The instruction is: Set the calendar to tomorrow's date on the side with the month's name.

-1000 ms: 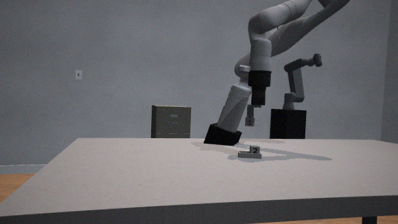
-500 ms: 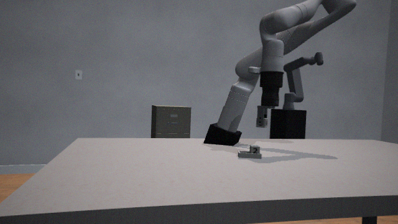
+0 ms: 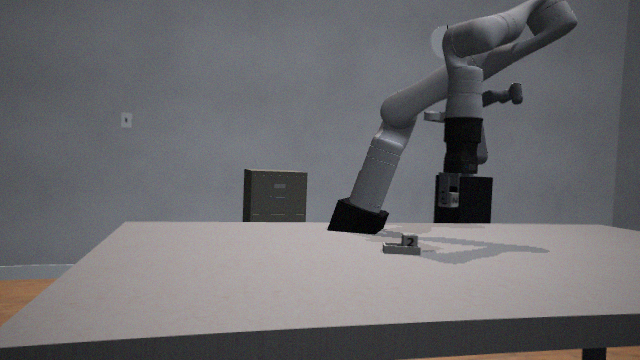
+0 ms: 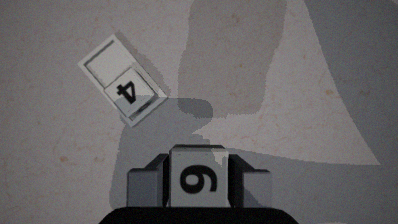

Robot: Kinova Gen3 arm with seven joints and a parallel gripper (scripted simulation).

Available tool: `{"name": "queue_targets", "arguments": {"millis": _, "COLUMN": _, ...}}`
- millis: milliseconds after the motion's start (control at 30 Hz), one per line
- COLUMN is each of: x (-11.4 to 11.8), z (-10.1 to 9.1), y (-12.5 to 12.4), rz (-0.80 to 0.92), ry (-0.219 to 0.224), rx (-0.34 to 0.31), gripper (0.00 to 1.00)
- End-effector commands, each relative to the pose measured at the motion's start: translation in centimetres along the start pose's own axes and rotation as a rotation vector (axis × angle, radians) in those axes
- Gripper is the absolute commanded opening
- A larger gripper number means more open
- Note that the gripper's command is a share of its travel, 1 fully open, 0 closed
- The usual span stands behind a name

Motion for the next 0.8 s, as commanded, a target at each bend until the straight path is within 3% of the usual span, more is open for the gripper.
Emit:
{"name": "queue_targets", "arguments": {"millis": 0, "x": 1.5, "z": 0.3, "y": 0.7, "rz": 0.006, "ry": 0.002, "rx": 0.008, "gripper": 0.60}}
{"name": "queue_targets", "arguments": {"millis": 300, "x": 4.1, "z": 0.4, "y": 2.0, "rz": 0.129, "ry": 0.003, "rx": 0.005, "gripper": 0.60}}
{"name": "queue_targets", "arguments": {"millis": 767, "x": 5.2, "z": 0.4, "y": 2.4, "rz": 0.177, "ry": 0.004, "rx": 0.003, "gripper": 0.60}}
Point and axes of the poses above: the point where the finger pads meet when closed, its own z axis out along the fingers, its own x axis across the jaws, y = z × x, the point moved 6 cm from there along -z, back along the fingers, and after that the axes turned 6 degrees about z, right-handed, at the moved point
